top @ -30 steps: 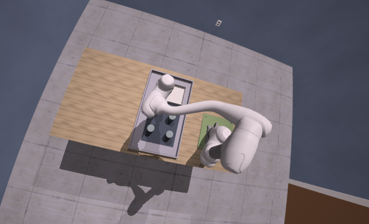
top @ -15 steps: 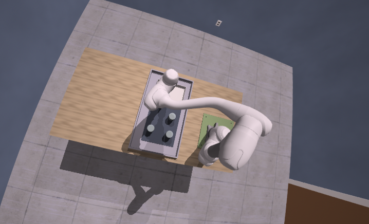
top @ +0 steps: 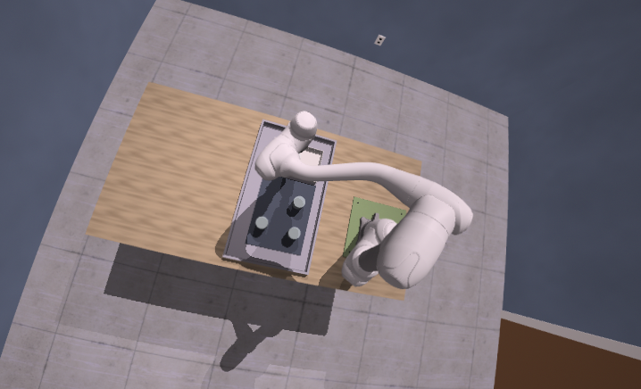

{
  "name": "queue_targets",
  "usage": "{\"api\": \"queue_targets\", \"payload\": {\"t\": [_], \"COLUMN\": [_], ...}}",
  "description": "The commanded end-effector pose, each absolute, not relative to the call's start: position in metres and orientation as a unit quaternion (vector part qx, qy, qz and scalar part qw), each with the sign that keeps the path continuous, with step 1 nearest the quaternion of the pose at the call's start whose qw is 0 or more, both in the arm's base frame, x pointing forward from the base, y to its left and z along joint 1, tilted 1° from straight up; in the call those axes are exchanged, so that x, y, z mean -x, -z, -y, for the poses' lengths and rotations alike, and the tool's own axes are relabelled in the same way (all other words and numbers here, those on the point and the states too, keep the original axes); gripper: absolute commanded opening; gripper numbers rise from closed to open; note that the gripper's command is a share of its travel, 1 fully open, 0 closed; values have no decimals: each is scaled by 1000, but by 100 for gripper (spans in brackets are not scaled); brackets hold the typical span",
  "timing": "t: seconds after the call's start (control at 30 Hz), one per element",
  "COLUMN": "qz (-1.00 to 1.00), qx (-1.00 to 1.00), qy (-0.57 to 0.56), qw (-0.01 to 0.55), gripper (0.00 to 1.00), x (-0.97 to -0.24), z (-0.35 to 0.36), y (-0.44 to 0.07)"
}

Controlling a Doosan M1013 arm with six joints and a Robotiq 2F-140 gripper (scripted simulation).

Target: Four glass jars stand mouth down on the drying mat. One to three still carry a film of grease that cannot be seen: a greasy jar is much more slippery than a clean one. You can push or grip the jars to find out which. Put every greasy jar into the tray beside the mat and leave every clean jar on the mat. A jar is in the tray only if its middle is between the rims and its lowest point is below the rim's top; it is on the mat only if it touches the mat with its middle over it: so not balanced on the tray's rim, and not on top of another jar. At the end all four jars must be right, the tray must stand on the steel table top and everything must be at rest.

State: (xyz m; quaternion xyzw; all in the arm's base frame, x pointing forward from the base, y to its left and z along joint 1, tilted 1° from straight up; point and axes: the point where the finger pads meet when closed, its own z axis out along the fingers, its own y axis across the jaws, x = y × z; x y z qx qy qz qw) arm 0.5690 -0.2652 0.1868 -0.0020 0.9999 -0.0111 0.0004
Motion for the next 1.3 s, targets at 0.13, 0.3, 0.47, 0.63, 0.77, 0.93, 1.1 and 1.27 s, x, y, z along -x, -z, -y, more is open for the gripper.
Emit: {"api": "queue_targets", "payload": {"t": [0.13, 0.3, 0.47, 0.63, 0.77, 0.93, 1.1, 1.27], "qz": [-1000, -1000, -1000, -1000, -1000, -1000, -1000, -1000], "qx": [4, 4, 4, 4, 4, 4, 4, 4], "qy": [8, 8, 8, 8, 8, 8, 8, 8], "qw": [0, 0, 0, 0, 0, 0, 0, 0], "gripper": [0, 0, 0, 0, 0, 0, 0, 0], "x": [-560, -554, -549, -549, -549, -553, -553, -553], "z": [285, 300, 313, 313, 313, 314, 314, 314], "y": [-186, -187, -187, -187, -187, -191, -185, -178]}}
